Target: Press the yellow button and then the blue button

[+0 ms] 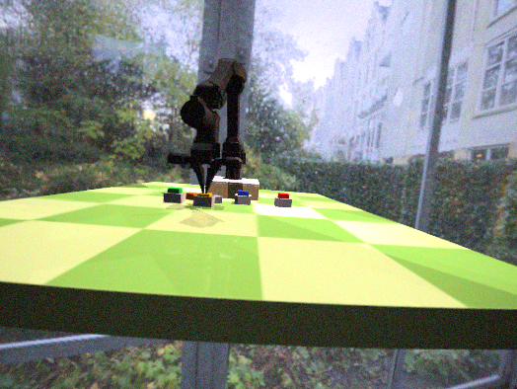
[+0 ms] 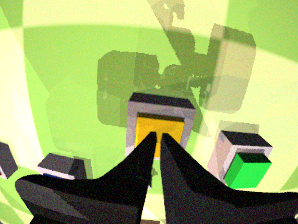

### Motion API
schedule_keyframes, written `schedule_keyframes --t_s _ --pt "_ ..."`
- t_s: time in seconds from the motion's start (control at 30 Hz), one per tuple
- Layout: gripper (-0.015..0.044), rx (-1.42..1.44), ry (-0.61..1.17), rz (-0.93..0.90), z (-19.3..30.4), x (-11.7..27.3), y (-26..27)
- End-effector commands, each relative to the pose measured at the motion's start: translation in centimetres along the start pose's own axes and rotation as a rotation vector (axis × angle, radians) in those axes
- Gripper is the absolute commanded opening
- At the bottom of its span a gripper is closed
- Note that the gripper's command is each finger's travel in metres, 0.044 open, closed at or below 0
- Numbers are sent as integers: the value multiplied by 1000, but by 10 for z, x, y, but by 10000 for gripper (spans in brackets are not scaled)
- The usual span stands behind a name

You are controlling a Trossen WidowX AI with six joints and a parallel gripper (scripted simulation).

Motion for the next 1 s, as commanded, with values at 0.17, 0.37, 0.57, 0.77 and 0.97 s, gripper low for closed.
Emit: schedule_keyframes --t_s 0.17,0.37,0.57,0.77,0.97 --pt "20 6 4 3 1 -1 0" --pt "20 5 3 3 0 30 0" --pt "20 6 3 3 -1 43 0" --pt "20 6 3 3 0 95 0" --pt "20 5 6 0 24 97 31"
Point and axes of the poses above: the point midway between the two fingers, 35 mm back from their tips, its own x axis back along the fingers, its own y axis across the jaws, z = x × y, the point moved 8 cm from there along x, back along the fingers, and after that the axes turned 9 degrees about -x, right-handed, at the moved point
